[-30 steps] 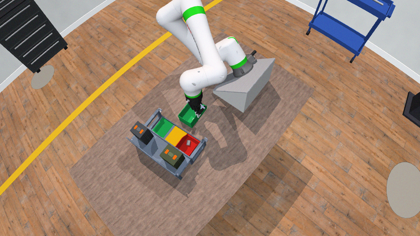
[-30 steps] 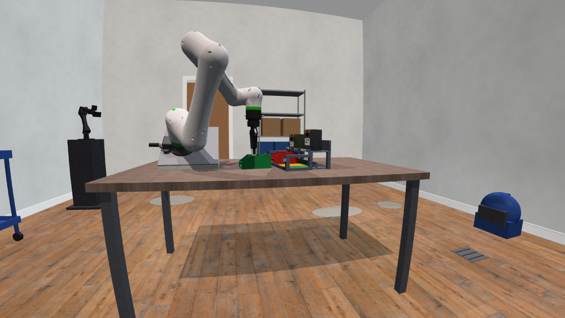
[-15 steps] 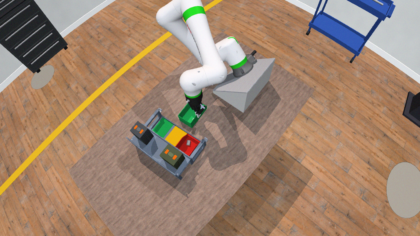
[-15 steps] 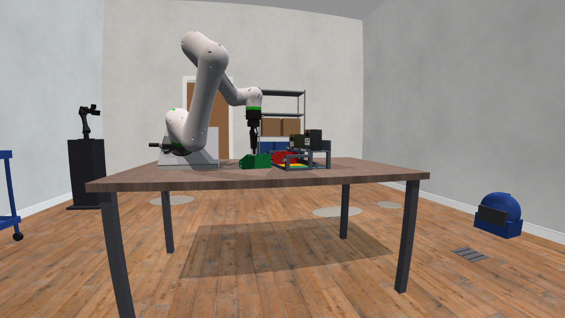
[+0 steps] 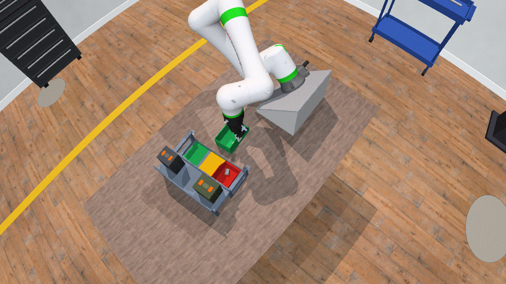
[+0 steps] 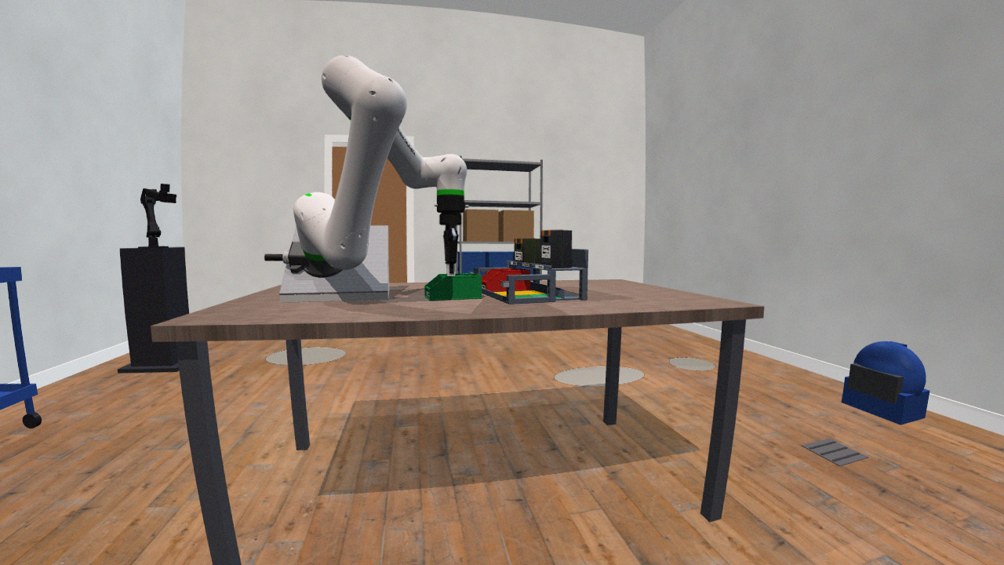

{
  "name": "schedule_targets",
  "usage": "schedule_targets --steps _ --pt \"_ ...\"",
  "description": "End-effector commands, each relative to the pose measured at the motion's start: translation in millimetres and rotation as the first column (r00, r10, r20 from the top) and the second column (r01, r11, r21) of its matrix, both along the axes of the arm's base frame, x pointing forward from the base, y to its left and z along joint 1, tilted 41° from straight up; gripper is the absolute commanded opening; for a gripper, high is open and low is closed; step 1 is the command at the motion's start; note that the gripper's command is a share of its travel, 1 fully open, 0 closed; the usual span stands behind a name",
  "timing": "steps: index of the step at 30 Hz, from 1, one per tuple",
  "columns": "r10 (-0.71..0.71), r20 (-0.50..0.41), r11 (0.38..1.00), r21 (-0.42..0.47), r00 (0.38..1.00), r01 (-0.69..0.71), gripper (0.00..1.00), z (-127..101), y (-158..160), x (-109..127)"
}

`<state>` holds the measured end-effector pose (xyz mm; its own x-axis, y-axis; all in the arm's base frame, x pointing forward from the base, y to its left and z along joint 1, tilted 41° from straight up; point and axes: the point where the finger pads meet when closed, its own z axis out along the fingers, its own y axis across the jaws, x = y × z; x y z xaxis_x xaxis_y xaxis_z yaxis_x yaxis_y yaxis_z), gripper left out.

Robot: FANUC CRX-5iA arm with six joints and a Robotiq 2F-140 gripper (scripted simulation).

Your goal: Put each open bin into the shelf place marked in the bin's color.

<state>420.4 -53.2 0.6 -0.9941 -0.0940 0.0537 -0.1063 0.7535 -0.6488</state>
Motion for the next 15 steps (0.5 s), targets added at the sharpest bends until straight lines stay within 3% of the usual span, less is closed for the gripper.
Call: schedule_targets --steps 1,15 --pt "0.000 0.000 1.000 0.000 1.000 0.000 0.00 1.0 1.0 0.1" --pt "0.000 0.000 1.000 0.000 1.000 0.000 0.00 8.9 7.8 -0.1"
